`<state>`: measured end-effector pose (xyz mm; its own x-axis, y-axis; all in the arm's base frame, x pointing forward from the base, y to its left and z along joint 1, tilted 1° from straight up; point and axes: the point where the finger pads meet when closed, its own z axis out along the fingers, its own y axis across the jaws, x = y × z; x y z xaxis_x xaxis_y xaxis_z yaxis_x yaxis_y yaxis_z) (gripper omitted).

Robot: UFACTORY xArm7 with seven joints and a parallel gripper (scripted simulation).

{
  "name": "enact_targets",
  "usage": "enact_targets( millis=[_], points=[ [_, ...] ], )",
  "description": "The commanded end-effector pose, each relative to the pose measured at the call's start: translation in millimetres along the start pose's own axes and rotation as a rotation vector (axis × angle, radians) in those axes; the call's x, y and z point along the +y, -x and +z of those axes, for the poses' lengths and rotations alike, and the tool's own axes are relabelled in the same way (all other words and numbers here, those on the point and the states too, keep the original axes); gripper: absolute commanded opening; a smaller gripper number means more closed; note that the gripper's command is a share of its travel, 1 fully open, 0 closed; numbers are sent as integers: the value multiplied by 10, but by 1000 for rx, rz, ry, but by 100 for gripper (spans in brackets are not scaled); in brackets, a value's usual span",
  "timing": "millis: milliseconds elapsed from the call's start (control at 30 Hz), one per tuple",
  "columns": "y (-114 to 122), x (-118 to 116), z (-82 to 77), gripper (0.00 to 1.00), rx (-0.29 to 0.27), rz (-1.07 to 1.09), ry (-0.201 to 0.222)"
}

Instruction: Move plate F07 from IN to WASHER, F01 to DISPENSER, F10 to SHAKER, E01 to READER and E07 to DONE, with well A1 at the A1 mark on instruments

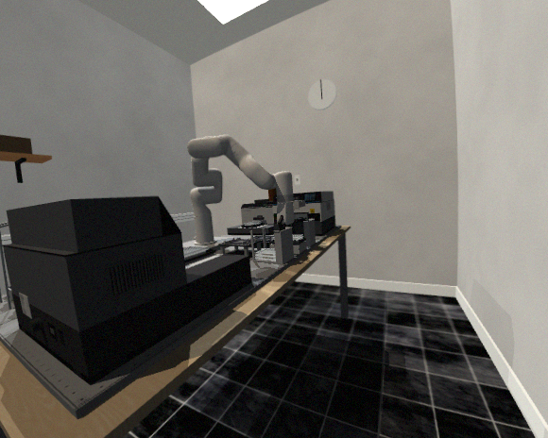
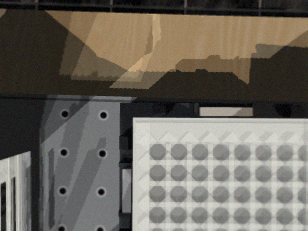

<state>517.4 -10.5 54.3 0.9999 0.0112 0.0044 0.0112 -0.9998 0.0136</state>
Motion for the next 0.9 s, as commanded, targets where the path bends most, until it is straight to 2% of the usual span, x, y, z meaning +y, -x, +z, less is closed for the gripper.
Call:
enact_targets(
  millis=[0,867],
  points=[
    [-15,-1,-32,0,4,0,0],
    [-15,-1,-105,0,4,0,0]
  ],
)
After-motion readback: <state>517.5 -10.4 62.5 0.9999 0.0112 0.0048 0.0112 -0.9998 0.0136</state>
